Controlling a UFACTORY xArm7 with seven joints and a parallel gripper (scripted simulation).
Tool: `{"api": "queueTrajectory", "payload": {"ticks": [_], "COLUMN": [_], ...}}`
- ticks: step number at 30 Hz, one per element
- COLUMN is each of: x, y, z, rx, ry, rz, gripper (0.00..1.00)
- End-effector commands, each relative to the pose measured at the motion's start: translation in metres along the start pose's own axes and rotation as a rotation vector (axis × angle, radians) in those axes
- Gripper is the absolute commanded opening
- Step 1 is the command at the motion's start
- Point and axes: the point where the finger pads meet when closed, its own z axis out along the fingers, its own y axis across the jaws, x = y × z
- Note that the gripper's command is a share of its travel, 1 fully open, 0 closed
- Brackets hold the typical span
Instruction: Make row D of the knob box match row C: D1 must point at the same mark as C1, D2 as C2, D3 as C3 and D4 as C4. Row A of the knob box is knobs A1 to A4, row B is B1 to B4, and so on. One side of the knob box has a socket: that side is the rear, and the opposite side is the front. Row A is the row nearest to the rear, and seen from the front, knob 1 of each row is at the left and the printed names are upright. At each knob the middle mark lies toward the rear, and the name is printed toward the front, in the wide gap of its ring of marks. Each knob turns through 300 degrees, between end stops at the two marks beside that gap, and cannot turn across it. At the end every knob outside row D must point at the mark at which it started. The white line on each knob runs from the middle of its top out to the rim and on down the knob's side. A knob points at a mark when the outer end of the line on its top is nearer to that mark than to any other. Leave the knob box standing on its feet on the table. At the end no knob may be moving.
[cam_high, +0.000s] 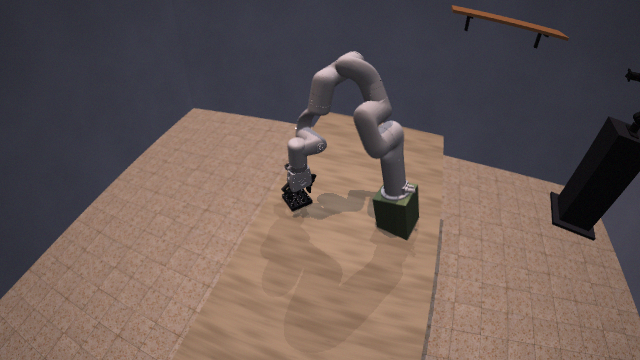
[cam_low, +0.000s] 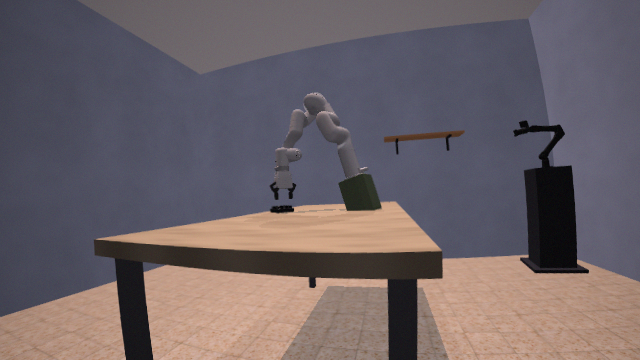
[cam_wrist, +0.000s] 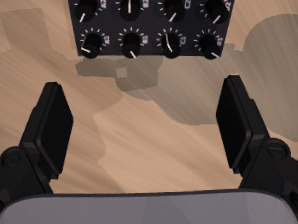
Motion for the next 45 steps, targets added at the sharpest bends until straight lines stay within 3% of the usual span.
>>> {"api": "queueTrajectory", "payload": {"ticks": [1,17,45], "x": [0.001,0.001,0.005], "y": [-0.001,0.000,0.027], "z": [-0.001,-0.001,-0.013], "rx": [0.002,0.002,0.000], "ry": [0.002,0.002,0.008], "rz": [0.000,0.027,0.914], "gripper": [1.00,1.00,1.00]}}
